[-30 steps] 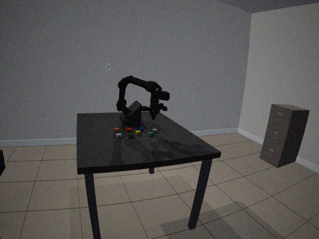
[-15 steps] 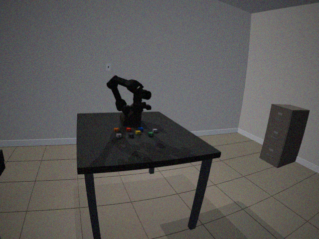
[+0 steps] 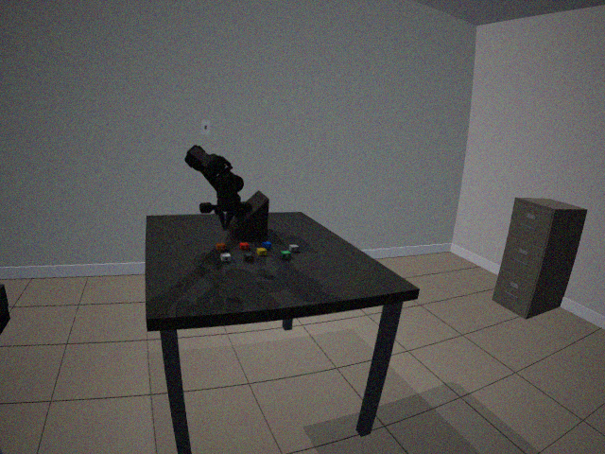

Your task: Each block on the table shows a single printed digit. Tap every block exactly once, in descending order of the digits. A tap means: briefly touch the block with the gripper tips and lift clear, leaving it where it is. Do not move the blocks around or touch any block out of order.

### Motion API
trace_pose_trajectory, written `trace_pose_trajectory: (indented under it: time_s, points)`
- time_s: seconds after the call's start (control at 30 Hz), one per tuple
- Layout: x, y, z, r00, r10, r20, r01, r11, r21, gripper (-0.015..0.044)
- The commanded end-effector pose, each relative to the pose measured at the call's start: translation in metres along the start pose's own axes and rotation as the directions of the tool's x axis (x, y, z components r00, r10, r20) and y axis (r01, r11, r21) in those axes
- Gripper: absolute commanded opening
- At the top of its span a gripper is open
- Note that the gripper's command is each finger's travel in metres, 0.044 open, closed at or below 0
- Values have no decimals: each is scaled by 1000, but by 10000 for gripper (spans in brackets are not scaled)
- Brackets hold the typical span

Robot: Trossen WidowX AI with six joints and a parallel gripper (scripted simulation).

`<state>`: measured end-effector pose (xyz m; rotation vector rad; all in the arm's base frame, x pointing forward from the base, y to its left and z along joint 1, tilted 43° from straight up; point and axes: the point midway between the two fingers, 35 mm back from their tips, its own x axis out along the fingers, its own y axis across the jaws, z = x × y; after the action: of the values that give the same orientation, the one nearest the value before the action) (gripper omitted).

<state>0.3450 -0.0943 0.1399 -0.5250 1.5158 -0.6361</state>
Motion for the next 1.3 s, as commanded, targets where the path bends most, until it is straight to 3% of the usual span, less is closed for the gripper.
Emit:
trace_pose_trajectory:
  time_s: [0.0,0.1,0.87,1.1,1.27]
  points:
    - [46,-6,-5,1000,-8,-22,8,1000,0,20]
    - [70,-7,-8,1000,-11,-22,11,1000,0,20]
    - [99,-7,-9,1000,-12,-22,12,1000,0,20]
    - [100,-7,-9,1000,-12,-22,12,1000,0,20]
    - [70,-7,-8,1000,-11,-22,11,1000,0,20]
